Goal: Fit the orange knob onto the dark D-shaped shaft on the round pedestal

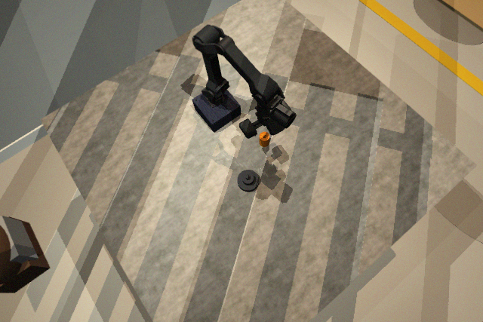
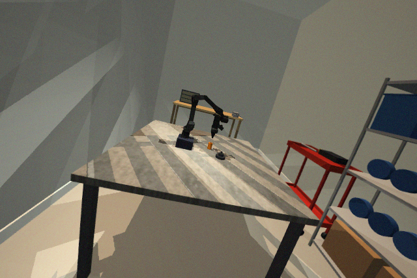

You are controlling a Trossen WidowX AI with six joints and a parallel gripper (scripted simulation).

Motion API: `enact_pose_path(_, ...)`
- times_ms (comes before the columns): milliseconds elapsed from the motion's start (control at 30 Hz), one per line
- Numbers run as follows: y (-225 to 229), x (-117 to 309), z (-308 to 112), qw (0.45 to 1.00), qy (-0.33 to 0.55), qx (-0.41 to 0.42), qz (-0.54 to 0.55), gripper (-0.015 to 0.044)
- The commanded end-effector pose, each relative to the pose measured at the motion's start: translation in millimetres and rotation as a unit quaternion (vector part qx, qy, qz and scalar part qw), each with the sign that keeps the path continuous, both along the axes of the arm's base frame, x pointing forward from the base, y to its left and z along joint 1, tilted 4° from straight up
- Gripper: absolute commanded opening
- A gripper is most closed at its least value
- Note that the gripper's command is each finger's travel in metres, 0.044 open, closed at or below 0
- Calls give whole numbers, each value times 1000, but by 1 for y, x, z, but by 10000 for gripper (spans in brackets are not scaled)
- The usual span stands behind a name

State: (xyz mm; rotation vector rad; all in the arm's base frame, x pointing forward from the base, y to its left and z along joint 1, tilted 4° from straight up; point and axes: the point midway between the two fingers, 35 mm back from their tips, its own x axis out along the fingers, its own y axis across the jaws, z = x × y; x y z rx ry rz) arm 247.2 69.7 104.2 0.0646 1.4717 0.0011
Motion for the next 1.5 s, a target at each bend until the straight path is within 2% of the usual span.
enact_pose_path(0, -1, 2, -22, 1000, 2, -2, -7, 440)
enact_pose_path(300, 1, 3, -46, 1000, 2, -2, -7, 440)
enact_pose_path(1467, 4, 10, -97, 1000, 2, -2, -7, 440)
